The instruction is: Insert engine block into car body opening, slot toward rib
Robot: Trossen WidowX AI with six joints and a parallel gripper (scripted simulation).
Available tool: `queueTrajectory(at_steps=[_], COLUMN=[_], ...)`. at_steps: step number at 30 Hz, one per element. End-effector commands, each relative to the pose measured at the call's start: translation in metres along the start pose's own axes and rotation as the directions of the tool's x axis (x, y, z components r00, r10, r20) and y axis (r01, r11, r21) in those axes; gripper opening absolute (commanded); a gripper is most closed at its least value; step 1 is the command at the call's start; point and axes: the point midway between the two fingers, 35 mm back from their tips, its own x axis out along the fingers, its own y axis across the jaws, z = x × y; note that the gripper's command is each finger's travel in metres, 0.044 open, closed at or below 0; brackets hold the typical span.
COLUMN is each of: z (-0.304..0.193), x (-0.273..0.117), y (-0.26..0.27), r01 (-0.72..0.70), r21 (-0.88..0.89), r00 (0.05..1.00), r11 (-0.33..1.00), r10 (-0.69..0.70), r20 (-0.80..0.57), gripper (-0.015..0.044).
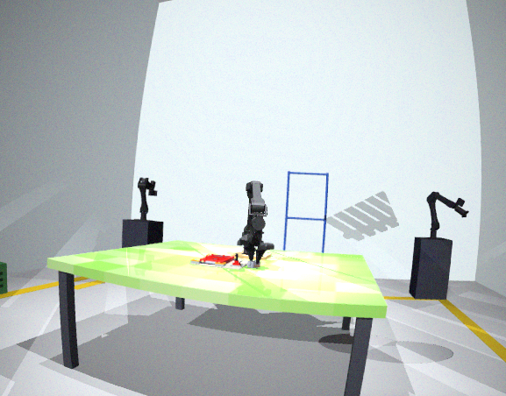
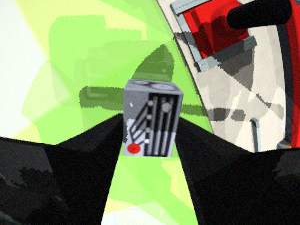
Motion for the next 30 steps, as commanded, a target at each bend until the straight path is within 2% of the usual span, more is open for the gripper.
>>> queueTrajectory(at_steps=[1,5,30], z=[0.000,0.001,0.004], x=[0.000,-0.004,-0.084], y=[0.000,0.000,0.005], r01=[0.003,0.003,0.002], r21=[0.003,0.003,0.003], r00=[1.000,1.000,1.000], r11=[1.000,1.000,1.000], r10=[-0.003,-0.003,-0.002], r20=[0.003,0.003,0.004], gripper=[0.0105,0.0000,0.0000])
